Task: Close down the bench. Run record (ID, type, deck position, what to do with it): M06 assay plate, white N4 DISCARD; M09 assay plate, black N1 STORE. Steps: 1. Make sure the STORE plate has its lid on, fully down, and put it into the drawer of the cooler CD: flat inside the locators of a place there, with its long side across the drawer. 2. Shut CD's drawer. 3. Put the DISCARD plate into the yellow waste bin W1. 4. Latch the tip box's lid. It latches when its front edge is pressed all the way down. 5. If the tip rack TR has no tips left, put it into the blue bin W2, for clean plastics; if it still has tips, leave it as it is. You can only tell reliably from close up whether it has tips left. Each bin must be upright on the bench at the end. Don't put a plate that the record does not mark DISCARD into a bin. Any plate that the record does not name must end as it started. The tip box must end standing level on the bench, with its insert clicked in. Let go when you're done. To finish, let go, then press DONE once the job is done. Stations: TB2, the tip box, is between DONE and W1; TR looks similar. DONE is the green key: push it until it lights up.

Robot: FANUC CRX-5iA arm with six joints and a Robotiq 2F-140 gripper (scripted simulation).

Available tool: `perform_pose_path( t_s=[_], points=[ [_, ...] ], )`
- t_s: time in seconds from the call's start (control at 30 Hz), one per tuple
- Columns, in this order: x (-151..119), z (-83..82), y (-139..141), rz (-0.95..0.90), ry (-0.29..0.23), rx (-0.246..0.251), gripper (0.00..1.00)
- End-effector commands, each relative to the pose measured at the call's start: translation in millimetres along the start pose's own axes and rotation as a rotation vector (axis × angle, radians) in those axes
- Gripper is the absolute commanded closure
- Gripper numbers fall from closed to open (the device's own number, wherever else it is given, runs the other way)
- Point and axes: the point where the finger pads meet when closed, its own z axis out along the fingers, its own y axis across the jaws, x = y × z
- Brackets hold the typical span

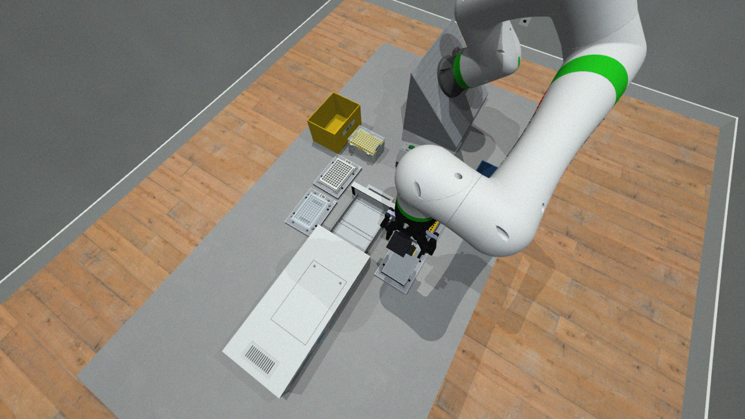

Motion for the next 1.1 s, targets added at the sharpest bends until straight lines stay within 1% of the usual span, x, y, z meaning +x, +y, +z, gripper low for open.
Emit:
perform_pose_path(
  t_s=[0.0,0.1,0.43,0.57,1.07],
  points=[
    [7.5,-1.1,-6.1,0.0,0.001,-0.001,0.3],
    [15.8,-0.9,-14.2,0.0,0.001,-0.001,0.3],
    [15.8,-0.9,-14.2,0.0,0.001,-0.001,0.3],
    [15.9,1.7,-14.2,0.0,0.001,-0.001,0.3],
    [15.9,21.7,-14.2,0.0,0.001,-0.001,0.3]
  ],
)
